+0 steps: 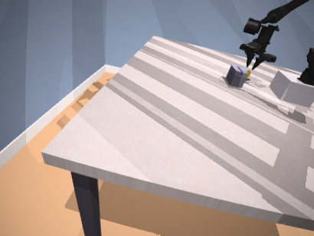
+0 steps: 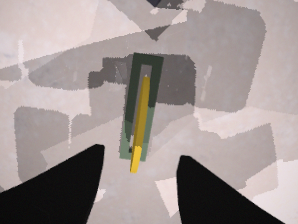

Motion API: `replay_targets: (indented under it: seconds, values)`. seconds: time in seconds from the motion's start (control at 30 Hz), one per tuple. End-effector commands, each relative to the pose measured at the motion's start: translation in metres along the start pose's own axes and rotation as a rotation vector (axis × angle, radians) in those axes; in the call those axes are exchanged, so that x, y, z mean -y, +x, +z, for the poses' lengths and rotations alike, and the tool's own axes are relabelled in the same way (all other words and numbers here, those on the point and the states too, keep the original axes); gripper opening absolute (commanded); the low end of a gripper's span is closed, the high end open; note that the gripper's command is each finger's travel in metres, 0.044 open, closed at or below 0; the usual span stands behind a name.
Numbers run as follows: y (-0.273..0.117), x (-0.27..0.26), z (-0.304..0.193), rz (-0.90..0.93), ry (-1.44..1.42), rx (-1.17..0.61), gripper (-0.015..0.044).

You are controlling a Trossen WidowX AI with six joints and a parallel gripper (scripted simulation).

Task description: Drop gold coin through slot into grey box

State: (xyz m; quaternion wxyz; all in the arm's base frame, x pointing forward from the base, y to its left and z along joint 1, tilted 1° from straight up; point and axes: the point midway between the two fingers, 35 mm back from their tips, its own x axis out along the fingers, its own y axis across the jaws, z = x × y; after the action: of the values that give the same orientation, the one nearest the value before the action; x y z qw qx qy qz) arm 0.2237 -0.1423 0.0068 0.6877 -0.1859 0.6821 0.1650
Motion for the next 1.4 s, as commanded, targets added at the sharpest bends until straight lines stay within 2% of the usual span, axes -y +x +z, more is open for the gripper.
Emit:
replay_targets:
  seconds: [0.0,1.07,1.27,1.37]
  values:
    - [0.008,0.000,0.001,0.002,0.002,0.003,0.0161]
    - [0.056,-0.002,0.000,0.002,0.002,0.003,0.0161]
    - [0.056,-0.002,0.000,0.002,0.002,0.003,0.0003]
    - [0.056,-0.002,0.000,0.002,0.002,0.003,0.0000]
